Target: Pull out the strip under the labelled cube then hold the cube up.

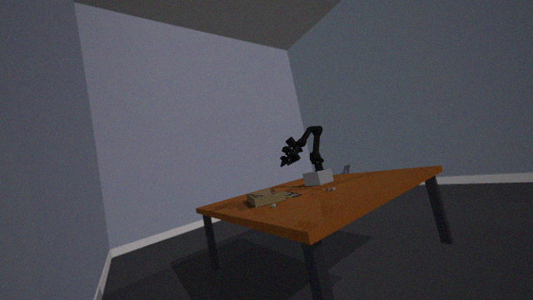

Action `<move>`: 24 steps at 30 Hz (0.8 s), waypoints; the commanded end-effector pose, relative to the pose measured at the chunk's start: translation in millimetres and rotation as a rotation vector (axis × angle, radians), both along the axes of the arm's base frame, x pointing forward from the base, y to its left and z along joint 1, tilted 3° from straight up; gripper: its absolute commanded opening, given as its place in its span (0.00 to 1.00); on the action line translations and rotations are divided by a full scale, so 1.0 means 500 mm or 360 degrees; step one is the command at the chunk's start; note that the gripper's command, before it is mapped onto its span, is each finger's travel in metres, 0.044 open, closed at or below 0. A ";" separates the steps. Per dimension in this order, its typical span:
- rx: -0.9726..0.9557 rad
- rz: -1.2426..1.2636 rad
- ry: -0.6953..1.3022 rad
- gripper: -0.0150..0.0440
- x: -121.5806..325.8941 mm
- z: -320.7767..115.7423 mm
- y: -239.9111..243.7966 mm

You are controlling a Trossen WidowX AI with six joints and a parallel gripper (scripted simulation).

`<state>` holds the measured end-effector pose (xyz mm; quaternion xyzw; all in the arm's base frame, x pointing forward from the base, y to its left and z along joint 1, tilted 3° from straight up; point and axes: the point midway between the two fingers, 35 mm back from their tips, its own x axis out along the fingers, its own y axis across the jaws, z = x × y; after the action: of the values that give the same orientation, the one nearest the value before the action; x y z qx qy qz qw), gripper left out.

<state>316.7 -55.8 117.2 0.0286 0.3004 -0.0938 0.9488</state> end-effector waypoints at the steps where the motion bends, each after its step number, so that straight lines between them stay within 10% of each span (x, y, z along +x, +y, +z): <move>1: -0.0052 0.0058 0.0020 0.93 -0.011 -0.008 0.020; 15: -0.0052 0.0058 0.0020 0.93 -0.011 -0.008 0.020; 24: 0.0200 -0.0012 0.0398 0.53 0.091 -0.027 0.057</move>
<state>345.4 -34.6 108.9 0.0543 0.3832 -0.0789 0.9187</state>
